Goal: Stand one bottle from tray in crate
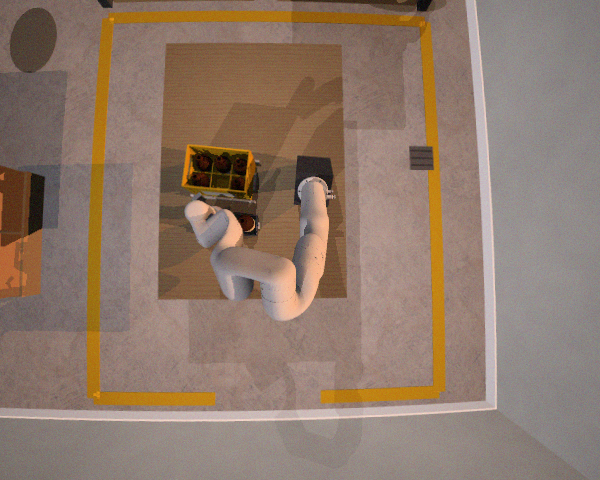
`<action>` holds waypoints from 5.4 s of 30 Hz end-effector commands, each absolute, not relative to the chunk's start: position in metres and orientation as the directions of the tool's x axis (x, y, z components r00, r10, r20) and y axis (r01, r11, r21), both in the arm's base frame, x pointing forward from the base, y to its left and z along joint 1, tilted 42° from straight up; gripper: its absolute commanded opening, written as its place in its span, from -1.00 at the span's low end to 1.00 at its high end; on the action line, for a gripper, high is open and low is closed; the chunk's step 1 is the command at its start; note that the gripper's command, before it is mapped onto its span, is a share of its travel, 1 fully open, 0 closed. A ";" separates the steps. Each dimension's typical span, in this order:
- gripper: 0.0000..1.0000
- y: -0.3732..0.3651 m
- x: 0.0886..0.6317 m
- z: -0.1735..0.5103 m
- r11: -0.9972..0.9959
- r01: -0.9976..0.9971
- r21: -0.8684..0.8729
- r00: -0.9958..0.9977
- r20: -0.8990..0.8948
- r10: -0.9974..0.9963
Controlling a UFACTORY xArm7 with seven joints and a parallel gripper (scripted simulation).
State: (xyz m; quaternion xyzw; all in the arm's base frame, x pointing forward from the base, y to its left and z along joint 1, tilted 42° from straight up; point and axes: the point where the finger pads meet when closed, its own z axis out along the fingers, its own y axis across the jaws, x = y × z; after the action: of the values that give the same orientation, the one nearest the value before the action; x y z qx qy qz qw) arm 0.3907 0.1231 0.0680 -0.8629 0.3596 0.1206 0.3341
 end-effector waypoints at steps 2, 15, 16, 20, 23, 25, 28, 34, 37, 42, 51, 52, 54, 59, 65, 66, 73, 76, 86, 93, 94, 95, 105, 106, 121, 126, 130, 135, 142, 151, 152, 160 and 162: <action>0.30 0.122 0.392 0.069 -0.516 -0.701 -0.491 0.712 -0.446 -0.543; -1.00 0.122 0.392 0.069 -0.516 -0.701 -0.491 0.712 -0.446 -0.543; -1.00 0.122 0.392 0.069 -0.516 -0.701 -0.491 0.712 -0.446 -0.543; -1.00 0.122 0.392 0.069 -0.516 -0.701 -0.491 0.712 -0.446 -0.543; -1.00 0.122 0.392 0.069 -0.516 -0.701 -0.491 0.712 -0.446 -0.543; -1.00 0.122 0.392 0.069 -0.516 -0.701 -0.491 0.712 -0.446 -0.543; -1.00 0.122 0.392 0.069 -0.516 -0.701 -0.491 0.712 -0.446 -0.543; -1.00 0.122 0.392 0.069 -0.516 -0.701 -0.491 0.712 -0.446 -0.543; -1.00 0.122 0.392 0.069 -0.516 -0.701 -0.491 0.712 -0.446 -0.543; -1.00 0.122 0.392 0.069 -0.516 -0.701 -0.491 0.712 -0.446 -0.543; -1.00 0.122 0.392 0.069 -0.516 -0.701 -0.491 0.712 -0.446 -0.543; -1.00 0.122 0.392 0.069 -0.516 -0.701 -0.491 0.712 -0.446 -0.543; -1.00 0.122 0.392 0.069 -0.516 -0.701 -0.491 0.712 -0.446 -0.543; -1.00 0.121 0.392 0.069 -0.516 -0.701 -0.491 0.712 -0.446 -0.543; -1.00 0.120 0.392 0.071 -0.516 -0.701 -0.491 0.712 -0.446 -0.543; -1.00 0.120 0.392 0.071 -0.516 -0.701 -0.491 0.712 -0.446 -0.543; -1.00 0.117 0.391 0.074 -0.516 -0.701 -0.491 0.712 -0.446 -0.543; -1.00 0.115 0.391 0.076 -0.516 -0.701 -0.491 0.712 -0.446 -0.543; -1.00 0.107 0.389 0.084 -0.516 -0.701 -0.491 0.712 -0.446 -0.543; -1.00 0.103 0.389 0.089 -0.516 -0.701 -0.491 0.712 -0.446 -0.543; -1.00 0.102 0.388 0.089 -0.516 -0.701 -0.491 0.712 -0.446 -0.543; -1.00 0.101 0.388 0.090 -0.516 -0.701 -0.491 0.712 -0.446 -0.543; -1.00 0.096 0.387 0.095 -0.516 -0.701 -0.491 0.712 -0.446 -0.543; -1.00 0.096 0.387 0.095 -0.516 -0.701 -0.491 0.712 -0.446 -0.543; -1.00 0.094 0.387 0.097 -0.516 -0.701 -0.491 0.712 -0.446 -0.543; -1.00 0.094 0.387 0.097 -0.516 -0.701 -0.491 0.712 -0.446 -0.543; -1.00 0.094 0.387 0.097 -0.516 -0.701 -0.491 0.712 -0.446 -0.543; -1.00 0.094 0.387 0.098 -0.516 -0.701 -0.491 0.712 -0.446 -0.543; -1.00 0.093 0.387 0.098 -0.516 -0.701 -0.491 0.712 -0.446 -0.543; -1.00 0.090 0.387 0.103 -0.516 -0.701 -0.491 0.712 -0.446 -0.543; -1.00 0.089 0.387 0.103 -0.516 -0.701 -0.491 0.712 -0.446 -0.543; -1.00 0.085 0.386 0.108 -0.516 -0.701 -0.491 0.712 -0.446 -0.543; -1.00 0.083 0.386 0.110 -0.516 -0.701 -0.491 0.712 -0.446 -0.543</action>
State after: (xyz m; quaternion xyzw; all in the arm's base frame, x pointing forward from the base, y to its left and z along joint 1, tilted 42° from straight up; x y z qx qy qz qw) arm 0.3849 0.0871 0.1060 -0.8629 0.3595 0.1211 0.3340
